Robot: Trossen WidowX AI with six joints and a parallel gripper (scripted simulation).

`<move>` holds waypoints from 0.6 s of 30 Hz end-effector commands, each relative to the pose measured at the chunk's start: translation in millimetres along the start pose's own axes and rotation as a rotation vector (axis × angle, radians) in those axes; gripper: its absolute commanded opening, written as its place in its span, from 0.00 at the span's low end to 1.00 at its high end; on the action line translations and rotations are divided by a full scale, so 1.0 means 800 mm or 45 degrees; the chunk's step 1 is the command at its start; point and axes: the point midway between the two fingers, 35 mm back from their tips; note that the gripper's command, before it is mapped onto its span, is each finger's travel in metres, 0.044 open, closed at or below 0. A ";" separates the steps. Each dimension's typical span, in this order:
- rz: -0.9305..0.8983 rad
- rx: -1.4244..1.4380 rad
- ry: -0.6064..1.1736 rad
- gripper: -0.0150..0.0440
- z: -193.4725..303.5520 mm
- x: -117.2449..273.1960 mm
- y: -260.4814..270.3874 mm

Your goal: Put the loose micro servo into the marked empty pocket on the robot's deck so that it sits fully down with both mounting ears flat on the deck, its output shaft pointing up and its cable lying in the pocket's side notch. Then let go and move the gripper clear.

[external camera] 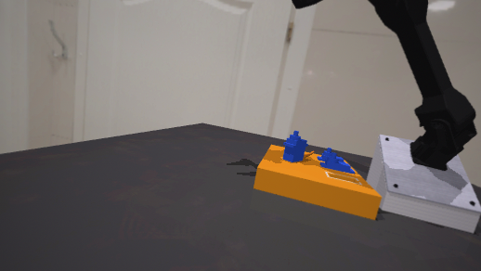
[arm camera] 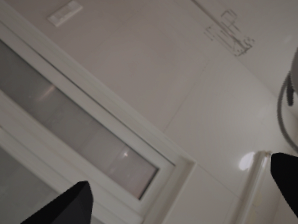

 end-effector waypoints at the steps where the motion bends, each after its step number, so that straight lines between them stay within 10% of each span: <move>1: -0.001 -0.006 0.003 0.98 0.000 0.000 0.001; 18: -0.185 -0.490 0.248 1.00 0.020 -0.014 0.078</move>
Point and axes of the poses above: the point midway between the two fingers, 35 mm back from their tips, its own x axis back along the fingers, its own y axis across the jaws, z = x × y, and after that the axes turned 4 degrees about -x, right-handed
